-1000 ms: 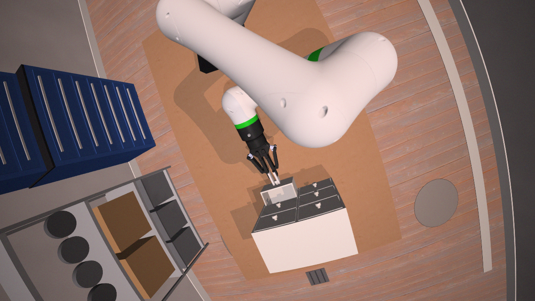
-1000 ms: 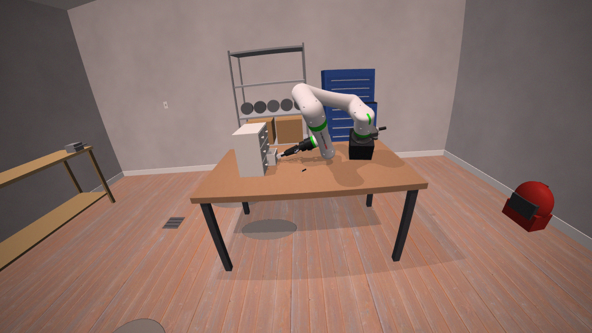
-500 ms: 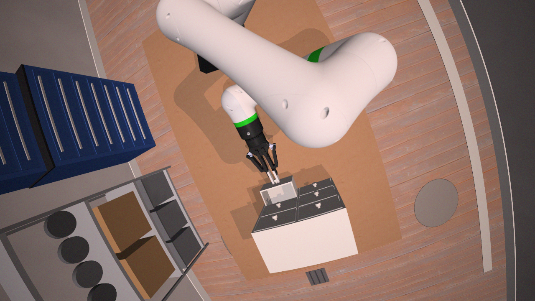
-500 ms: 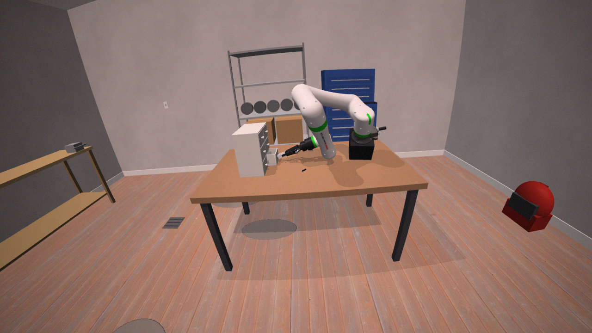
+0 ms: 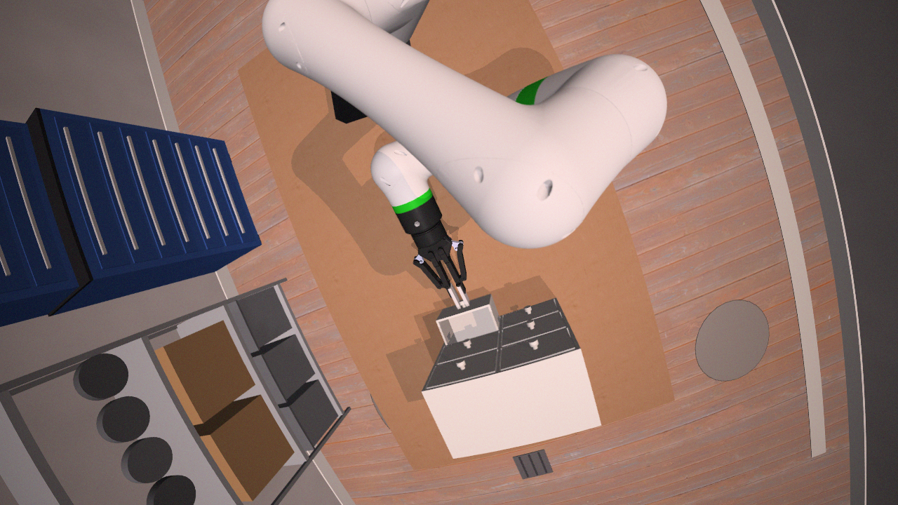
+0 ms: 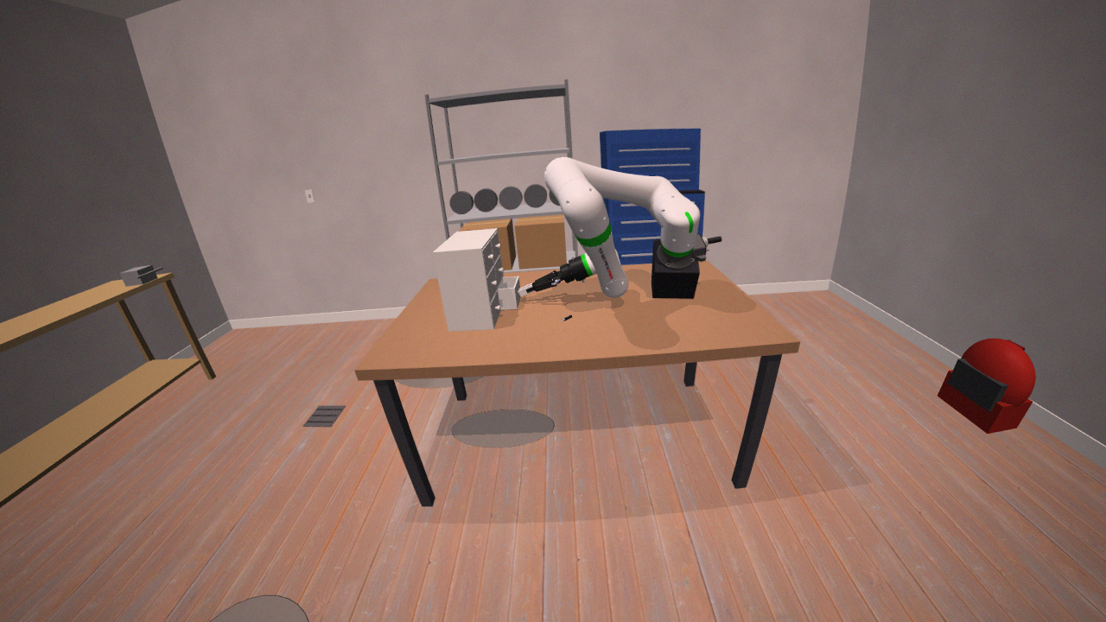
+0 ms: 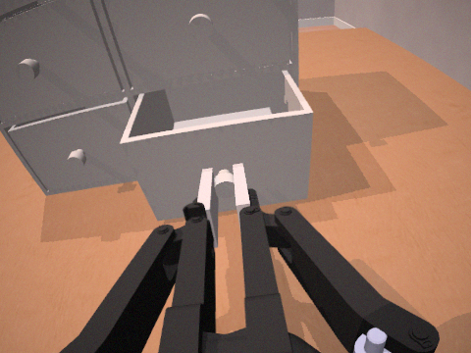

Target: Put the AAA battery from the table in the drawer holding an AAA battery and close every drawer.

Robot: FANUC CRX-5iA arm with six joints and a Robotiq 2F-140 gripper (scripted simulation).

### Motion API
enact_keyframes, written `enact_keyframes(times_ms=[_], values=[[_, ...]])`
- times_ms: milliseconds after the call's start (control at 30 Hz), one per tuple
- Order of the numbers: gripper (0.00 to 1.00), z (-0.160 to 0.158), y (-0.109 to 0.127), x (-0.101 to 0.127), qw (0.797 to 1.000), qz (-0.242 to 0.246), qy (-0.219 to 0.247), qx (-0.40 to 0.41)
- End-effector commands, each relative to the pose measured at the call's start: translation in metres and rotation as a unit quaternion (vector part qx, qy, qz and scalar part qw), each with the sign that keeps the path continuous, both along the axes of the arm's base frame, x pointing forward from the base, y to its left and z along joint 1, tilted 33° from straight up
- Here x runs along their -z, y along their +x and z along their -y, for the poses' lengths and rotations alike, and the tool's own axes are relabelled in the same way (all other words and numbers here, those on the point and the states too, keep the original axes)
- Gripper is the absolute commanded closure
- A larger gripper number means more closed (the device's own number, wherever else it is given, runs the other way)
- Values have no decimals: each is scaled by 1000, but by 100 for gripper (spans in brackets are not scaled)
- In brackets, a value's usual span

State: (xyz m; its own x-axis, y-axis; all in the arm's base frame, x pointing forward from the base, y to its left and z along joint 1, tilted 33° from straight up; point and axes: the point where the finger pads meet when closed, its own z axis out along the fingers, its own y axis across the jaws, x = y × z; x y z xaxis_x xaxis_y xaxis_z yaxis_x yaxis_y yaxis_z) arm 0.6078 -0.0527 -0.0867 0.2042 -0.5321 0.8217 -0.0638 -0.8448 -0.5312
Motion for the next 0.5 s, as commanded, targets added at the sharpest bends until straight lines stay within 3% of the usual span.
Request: enact_keyframes(times_ms=[0, 333, 467], values=[[92, 0, 0, 0, 1000, 0, 0, 0], [80, 0, 0, 0, 1000, 0, 0, 0], [80, 0, 0, 0, 1000, 0, 0, 0]])
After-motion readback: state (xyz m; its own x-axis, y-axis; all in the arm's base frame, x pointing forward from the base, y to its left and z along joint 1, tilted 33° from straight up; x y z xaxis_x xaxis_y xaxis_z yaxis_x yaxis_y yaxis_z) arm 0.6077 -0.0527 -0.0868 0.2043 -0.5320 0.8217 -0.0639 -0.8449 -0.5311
